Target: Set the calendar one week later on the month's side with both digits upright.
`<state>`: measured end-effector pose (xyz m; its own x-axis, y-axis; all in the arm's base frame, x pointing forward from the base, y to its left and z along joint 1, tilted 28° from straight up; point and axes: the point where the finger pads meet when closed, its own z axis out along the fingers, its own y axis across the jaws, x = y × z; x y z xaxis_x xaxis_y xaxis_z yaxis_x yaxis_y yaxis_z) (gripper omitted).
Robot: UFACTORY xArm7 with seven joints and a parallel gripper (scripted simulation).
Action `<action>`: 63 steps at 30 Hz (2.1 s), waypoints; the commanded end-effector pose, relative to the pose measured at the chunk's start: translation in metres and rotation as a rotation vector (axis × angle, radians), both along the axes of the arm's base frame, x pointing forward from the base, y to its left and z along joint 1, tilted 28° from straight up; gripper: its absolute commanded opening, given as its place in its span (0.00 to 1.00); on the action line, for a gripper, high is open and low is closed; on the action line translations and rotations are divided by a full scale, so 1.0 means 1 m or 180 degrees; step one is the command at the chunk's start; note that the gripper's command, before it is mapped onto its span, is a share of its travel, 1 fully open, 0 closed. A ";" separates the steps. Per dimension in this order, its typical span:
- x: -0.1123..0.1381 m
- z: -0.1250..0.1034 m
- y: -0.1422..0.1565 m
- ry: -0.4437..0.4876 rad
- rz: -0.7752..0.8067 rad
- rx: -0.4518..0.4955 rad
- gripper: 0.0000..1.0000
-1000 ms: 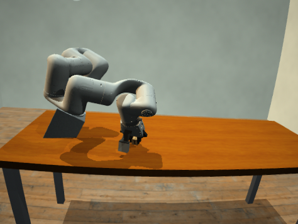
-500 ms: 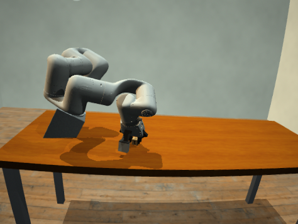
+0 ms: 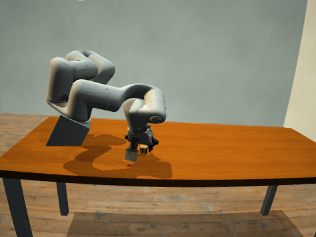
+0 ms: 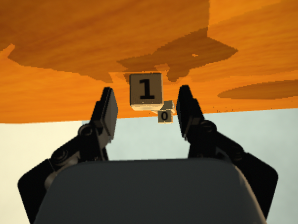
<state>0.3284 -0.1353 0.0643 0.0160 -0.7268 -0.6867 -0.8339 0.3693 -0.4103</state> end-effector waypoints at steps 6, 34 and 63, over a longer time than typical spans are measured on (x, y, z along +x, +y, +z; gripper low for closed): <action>0.000 0.001 -0.001 -0.0005 -0.0003 -0.0006 0.69; -0.023 0.045 -0.003 -0.0005 -0.0003 -0.0006 0.69; -0.032 0.064 -0.002 0.0350 -0.0397 -0.0802 0.69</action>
